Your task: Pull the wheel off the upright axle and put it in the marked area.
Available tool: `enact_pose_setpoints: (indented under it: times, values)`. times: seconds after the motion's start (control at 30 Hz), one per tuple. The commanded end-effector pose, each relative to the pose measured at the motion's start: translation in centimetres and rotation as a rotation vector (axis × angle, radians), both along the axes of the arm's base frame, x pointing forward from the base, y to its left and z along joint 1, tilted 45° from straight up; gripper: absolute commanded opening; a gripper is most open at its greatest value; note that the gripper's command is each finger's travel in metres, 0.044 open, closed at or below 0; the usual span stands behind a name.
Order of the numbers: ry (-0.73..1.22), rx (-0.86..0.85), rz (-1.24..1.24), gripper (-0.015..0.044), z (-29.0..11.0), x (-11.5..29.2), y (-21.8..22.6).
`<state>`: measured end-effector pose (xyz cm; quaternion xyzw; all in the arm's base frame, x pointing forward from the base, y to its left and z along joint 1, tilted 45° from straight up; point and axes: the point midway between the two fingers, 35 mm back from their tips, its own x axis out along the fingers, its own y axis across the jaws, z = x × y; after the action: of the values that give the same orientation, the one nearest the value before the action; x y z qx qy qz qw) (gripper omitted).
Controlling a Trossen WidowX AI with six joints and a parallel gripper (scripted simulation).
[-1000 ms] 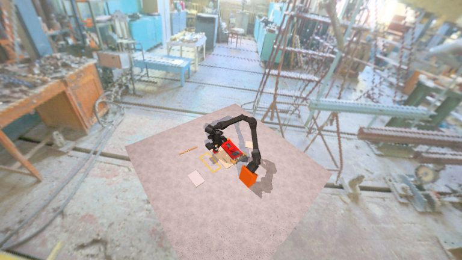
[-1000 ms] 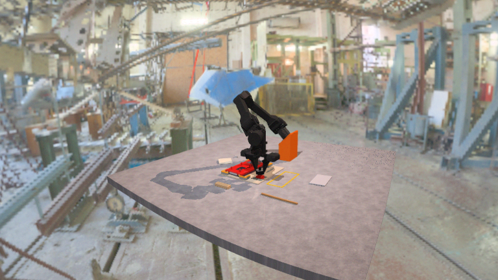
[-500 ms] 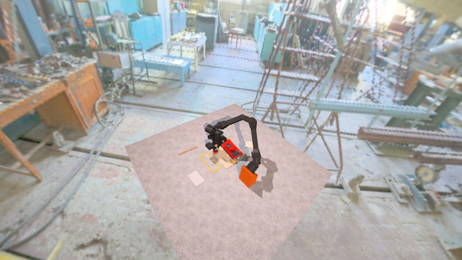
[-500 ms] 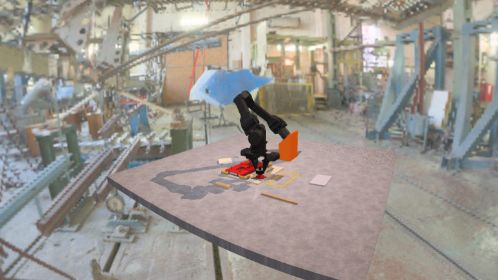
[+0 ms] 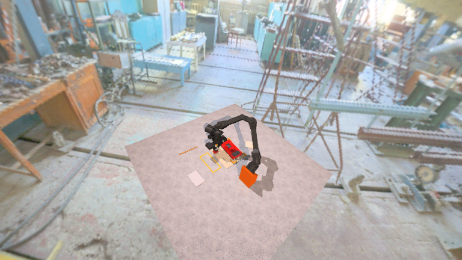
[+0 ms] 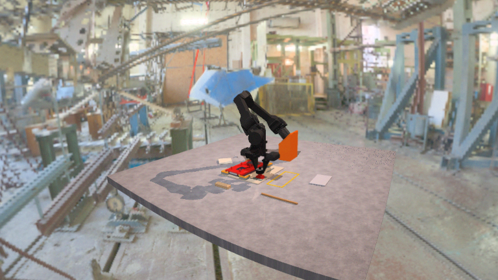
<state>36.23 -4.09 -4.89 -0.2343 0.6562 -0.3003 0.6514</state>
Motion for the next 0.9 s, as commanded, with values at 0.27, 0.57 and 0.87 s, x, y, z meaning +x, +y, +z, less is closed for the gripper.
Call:
enact_pose_setpoints:
  times: [0.27,0.57,0.87]
  values:
    - [-0.004,0.003,0.002,0.0,0.43,0.08,0.57]
    - [-0.004,0.002,0.003,0.0,0.64,0.1,0.78]
    - [-0.003,0.002,0.003,0.0,0.84,0.11,0.99]
